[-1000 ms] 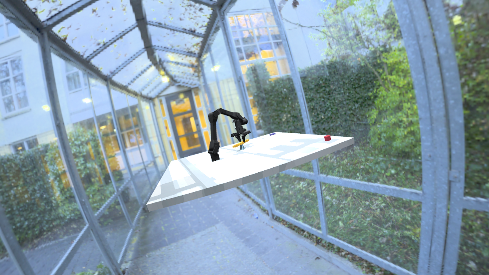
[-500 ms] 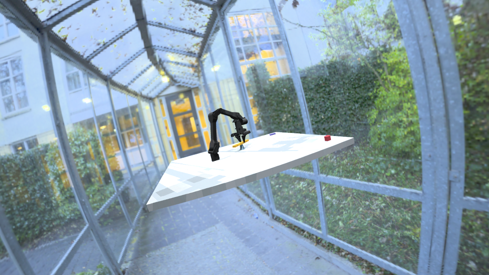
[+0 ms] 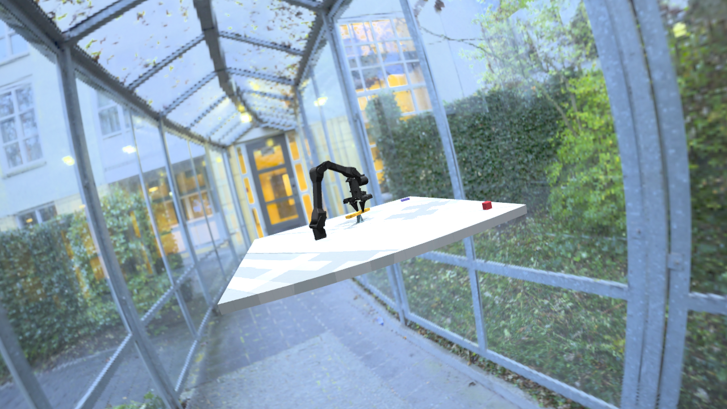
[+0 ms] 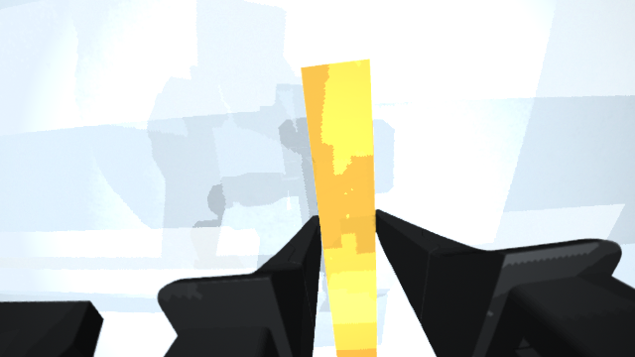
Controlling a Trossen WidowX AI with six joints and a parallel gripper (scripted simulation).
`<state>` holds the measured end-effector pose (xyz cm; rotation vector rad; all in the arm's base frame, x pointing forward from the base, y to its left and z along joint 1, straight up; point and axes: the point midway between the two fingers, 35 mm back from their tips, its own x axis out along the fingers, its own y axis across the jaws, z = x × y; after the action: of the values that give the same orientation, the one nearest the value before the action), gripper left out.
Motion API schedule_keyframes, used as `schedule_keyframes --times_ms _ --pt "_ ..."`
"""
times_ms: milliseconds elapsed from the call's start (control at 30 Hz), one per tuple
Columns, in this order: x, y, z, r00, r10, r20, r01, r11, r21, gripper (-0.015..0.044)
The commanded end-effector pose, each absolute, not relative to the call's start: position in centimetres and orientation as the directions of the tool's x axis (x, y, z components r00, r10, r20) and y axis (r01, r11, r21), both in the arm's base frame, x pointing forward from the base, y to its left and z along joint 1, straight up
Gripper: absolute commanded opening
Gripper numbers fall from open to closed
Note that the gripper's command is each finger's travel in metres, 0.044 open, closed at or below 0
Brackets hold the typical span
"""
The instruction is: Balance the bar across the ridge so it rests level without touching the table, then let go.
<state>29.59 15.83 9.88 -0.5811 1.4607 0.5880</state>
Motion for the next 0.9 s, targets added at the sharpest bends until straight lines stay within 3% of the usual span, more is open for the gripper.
schedule_keyframes --times_ms 0,767,867 --pt "29.59 15.83 9.88 0.025 0.015 -1.000 -0.682 0.731 -0.007 0.0171" --pt "29.59 15.83 9.88 0.025 0.015 -1.000 -0.682 0.731 -0.007 0.0185" --pt "29.59 15.83 9.88 0.025 0.015 -1.000 -0.682 0.731 -0.007 0.0264"
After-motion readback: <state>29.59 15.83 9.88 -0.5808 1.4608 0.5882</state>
